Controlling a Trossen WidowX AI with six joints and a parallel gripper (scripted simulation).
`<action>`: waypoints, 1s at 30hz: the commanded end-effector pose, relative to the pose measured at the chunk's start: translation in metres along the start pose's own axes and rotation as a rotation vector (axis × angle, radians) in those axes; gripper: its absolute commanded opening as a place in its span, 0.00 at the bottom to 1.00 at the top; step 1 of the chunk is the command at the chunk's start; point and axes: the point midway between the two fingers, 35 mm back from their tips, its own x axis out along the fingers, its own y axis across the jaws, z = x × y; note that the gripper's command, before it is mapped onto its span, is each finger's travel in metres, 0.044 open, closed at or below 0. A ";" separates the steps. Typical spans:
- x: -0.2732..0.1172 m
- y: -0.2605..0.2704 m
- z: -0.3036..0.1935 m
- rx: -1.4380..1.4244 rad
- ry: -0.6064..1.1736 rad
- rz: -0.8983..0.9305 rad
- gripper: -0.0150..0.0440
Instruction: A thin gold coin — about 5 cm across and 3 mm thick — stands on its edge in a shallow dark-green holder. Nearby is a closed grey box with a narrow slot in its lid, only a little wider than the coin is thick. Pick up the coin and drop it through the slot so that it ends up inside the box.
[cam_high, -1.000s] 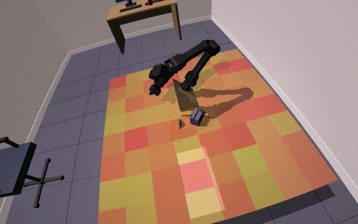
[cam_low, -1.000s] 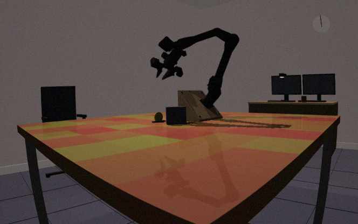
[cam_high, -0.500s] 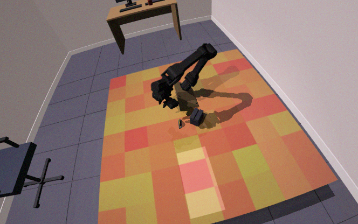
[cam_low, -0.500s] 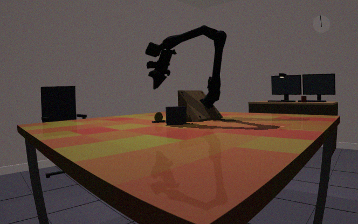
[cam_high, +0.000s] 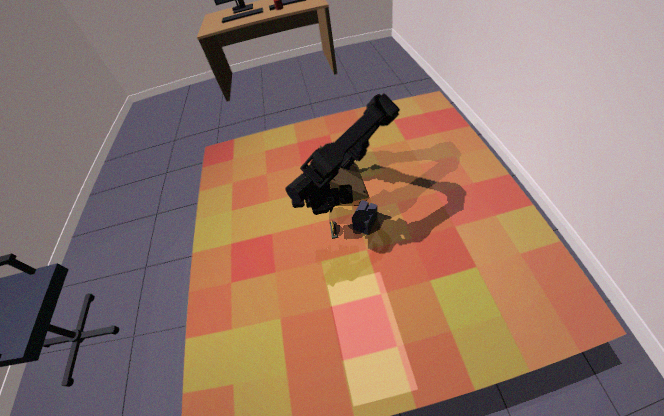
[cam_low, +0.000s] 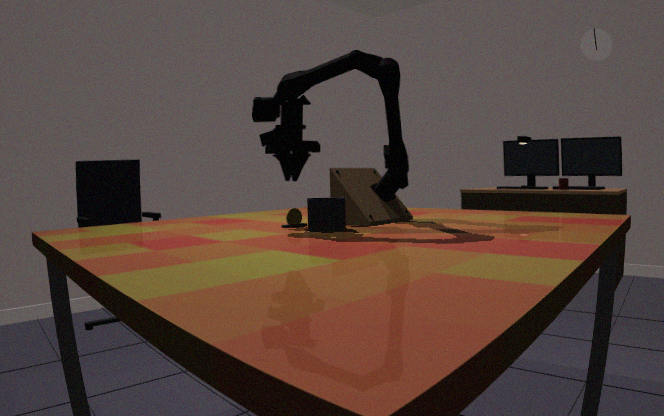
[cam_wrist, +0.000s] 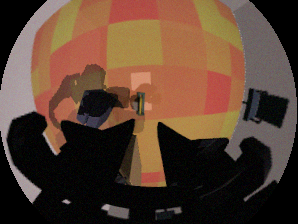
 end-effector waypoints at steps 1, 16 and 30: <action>0.004 0.008 0.004 -0.081 0.012 0.044 0.53; 0.049 0.013 0.001 -0.081 0.012 0.046 0.53; 0.068 0.014 0.002 -0.081 0.012 0.046 0.53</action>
